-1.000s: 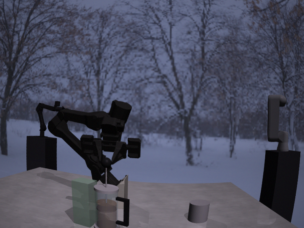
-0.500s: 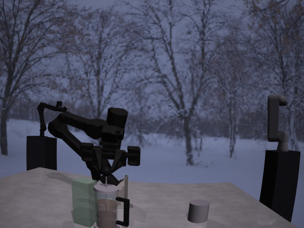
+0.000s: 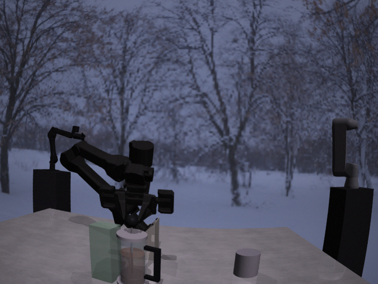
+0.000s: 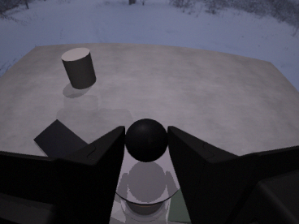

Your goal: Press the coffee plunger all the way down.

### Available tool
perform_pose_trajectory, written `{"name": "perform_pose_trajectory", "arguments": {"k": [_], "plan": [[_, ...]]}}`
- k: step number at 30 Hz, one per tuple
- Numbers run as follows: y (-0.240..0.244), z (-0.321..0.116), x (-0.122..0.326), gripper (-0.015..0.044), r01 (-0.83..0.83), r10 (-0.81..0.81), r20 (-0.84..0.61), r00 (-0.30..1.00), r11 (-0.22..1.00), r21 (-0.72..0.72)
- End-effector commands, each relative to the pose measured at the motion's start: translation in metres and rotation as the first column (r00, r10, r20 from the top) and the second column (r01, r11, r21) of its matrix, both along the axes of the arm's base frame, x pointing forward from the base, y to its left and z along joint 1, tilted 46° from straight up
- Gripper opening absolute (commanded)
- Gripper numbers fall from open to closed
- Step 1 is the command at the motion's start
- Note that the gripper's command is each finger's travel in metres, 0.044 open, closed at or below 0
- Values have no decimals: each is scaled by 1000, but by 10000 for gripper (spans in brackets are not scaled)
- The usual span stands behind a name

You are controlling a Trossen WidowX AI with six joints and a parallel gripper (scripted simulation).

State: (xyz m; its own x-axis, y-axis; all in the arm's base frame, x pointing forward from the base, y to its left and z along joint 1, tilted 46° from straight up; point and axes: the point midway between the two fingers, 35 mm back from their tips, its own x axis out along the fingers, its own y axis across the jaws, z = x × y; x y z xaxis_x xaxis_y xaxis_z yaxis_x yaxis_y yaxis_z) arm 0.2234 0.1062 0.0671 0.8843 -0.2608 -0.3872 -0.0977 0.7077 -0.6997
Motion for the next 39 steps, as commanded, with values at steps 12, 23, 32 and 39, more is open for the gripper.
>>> {"name": "perform_pose_trajectory", "arguments": {"k": [12,23,32,39], "plan": [[-3,-4,2,121,3,-3,-12,1000,1000,-12],[0,-1,3,121,-1,1,-1,1000,1000,-4],[0,-1,3,305,-1,1,-1,1000,1000,-4],[0,-1,3,440,-1,1,-1,1000,1000,-4]]}}
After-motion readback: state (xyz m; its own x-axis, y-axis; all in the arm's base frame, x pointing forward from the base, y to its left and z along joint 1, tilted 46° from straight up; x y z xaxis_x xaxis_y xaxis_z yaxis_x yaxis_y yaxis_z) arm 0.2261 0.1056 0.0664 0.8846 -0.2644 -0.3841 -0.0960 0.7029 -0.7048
